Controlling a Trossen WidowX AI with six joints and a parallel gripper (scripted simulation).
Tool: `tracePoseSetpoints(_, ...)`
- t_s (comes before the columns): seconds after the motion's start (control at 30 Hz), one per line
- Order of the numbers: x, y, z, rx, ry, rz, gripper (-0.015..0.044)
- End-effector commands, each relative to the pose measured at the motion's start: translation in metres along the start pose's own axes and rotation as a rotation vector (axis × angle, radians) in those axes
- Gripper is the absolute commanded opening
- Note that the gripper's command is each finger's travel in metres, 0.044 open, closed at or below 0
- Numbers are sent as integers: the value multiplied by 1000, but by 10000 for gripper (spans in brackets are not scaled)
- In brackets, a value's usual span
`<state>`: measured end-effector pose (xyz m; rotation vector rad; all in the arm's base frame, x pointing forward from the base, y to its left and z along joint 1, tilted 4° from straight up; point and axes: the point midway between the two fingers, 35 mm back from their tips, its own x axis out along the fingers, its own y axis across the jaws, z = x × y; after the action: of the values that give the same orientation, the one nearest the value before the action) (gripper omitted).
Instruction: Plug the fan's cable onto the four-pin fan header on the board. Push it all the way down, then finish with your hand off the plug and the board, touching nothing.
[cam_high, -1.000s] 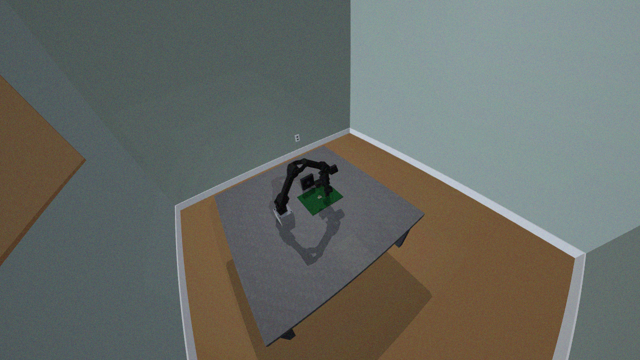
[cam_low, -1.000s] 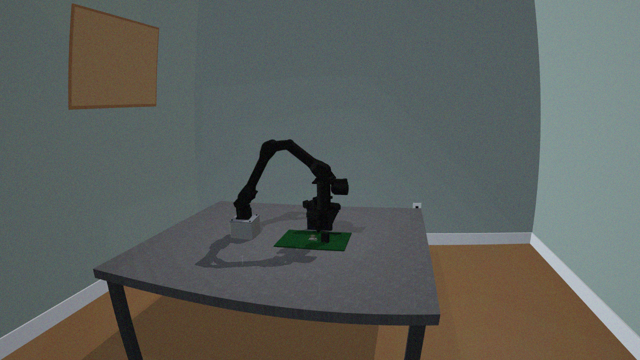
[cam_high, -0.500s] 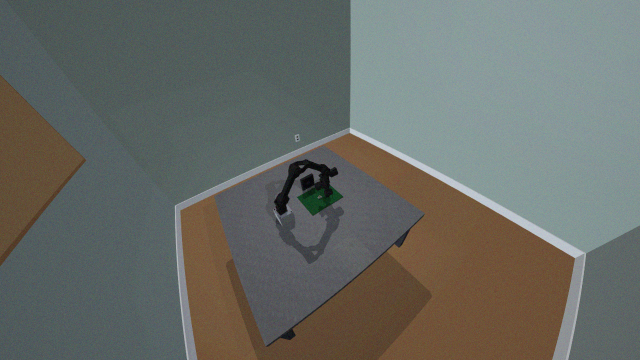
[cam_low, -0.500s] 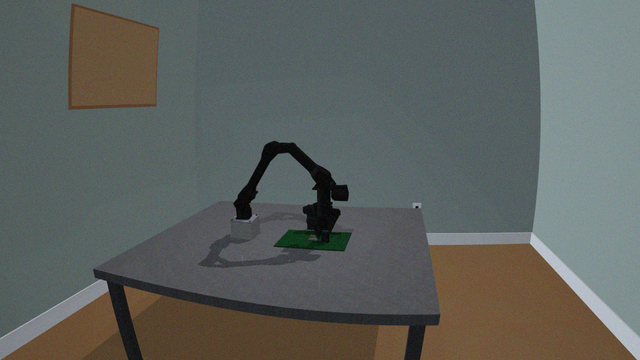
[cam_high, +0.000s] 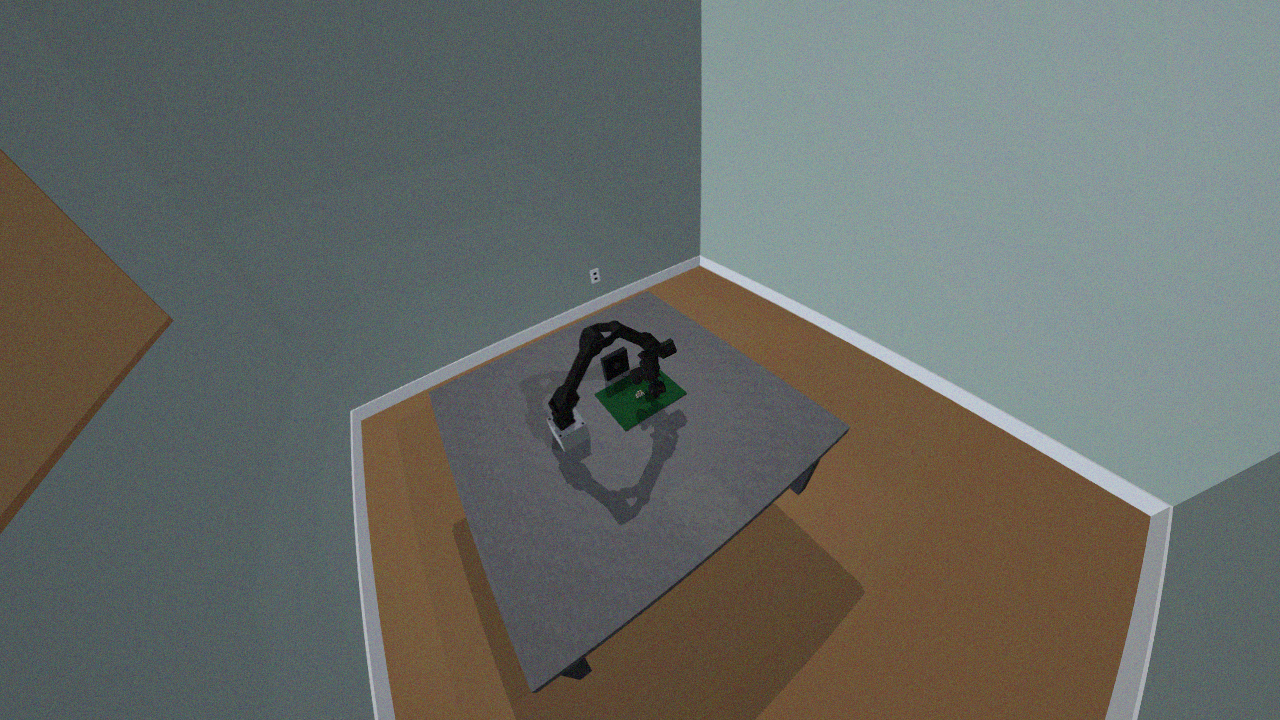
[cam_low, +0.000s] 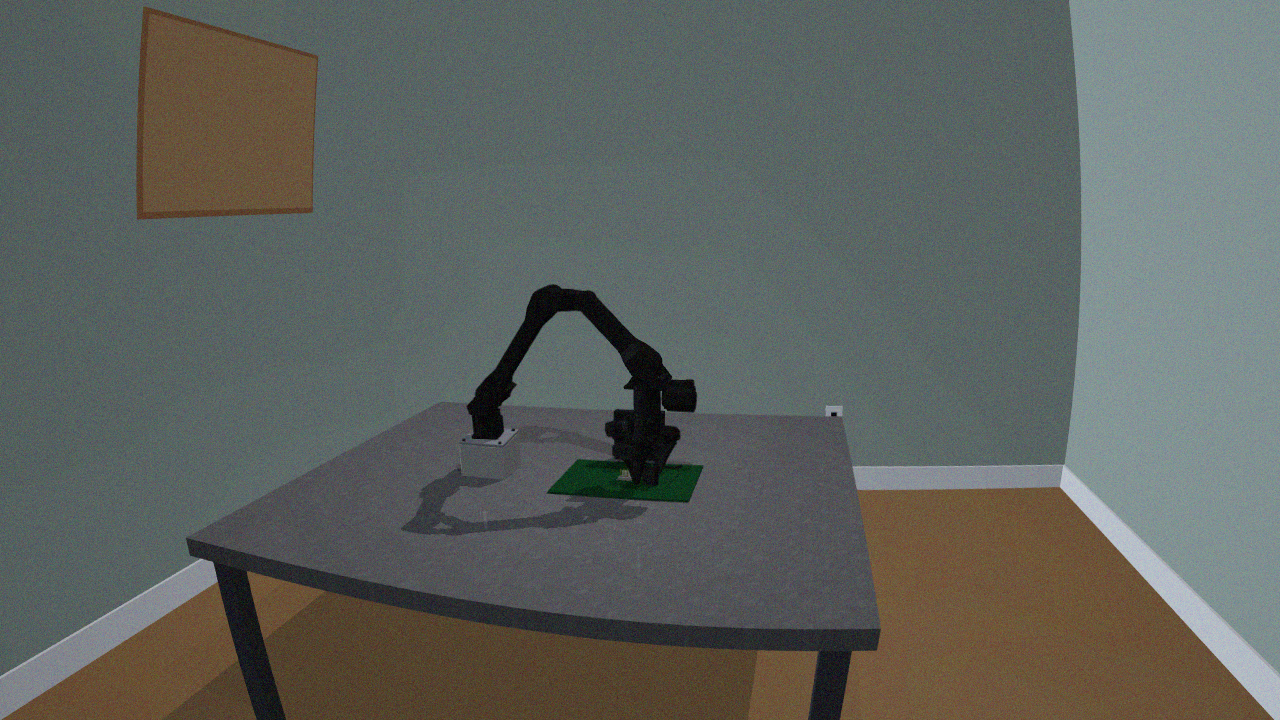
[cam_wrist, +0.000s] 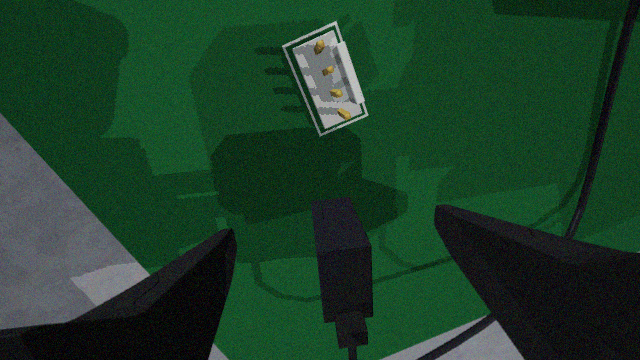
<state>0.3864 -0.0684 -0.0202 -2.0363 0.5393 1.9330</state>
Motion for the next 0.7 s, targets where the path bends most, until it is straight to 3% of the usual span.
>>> tracePoseSetpoints(0.0,-1,0,0,0,1,0,361)
tracePoseSetpoints(0.47,-1,0,0,0,1,0,0)
tracePoseSetpoints(0.6,-3,0,-1,0,1,0,0)
tracePoseSetpoints(0.67,-25,-1,-1,-2,2,1,0)
